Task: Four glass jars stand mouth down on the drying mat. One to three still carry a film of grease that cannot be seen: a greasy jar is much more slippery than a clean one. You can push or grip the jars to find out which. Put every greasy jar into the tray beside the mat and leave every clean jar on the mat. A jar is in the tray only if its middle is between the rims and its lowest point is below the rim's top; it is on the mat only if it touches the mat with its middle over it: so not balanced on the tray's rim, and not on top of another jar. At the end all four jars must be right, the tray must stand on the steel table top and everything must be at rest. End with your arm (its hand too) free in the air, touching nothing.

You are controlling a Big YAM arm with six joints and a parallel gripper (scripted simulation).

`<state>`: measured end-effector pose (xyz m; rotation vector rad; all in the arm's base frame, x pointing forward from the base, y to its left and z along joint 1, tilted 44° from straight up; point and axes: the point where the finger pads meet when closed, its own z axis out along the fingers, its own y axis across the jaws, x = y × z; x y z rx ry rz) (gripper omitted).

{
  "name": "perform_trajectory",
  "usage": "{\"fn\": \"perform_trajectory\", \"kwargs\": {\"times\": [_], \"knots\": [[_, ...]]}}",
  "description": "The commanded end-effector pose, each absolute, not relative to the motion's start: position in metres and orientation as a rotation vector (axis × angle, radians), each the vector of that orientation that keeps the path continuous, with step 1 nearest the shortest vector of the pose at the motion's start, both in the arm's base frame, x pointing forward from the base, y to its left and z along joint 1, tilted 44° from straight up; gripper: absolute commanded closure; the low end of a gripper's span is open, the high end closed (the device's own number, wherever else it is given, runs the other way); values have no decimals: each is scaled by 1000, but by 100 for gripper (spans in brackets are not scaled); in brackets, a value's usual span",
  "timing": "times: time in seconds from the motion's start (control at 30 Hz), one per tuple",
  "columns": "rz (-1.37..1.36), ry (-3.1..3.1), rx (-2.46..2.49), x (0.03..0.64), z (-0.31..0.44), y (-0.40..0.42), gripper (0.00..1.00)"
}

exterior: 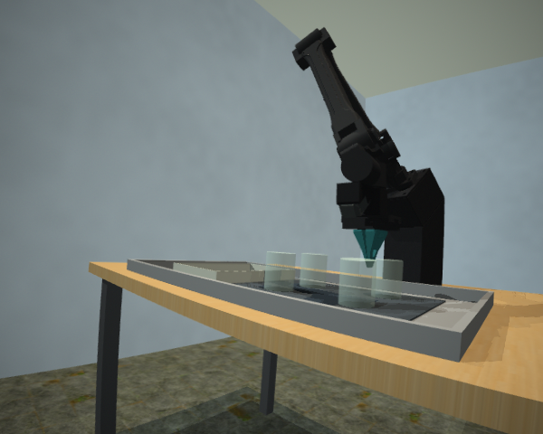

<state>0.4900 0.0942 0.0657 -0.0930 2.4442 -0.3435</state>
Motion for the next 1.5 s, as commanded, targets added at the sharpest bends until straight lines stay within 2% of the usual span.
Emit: {"fn": "perform_trajectory", "kwargs": {"times": [0.0,1.47], "knots": [[-340,2409,-63,516,80,90,100],[-340,2409,-63,520,83,90,100]]}}
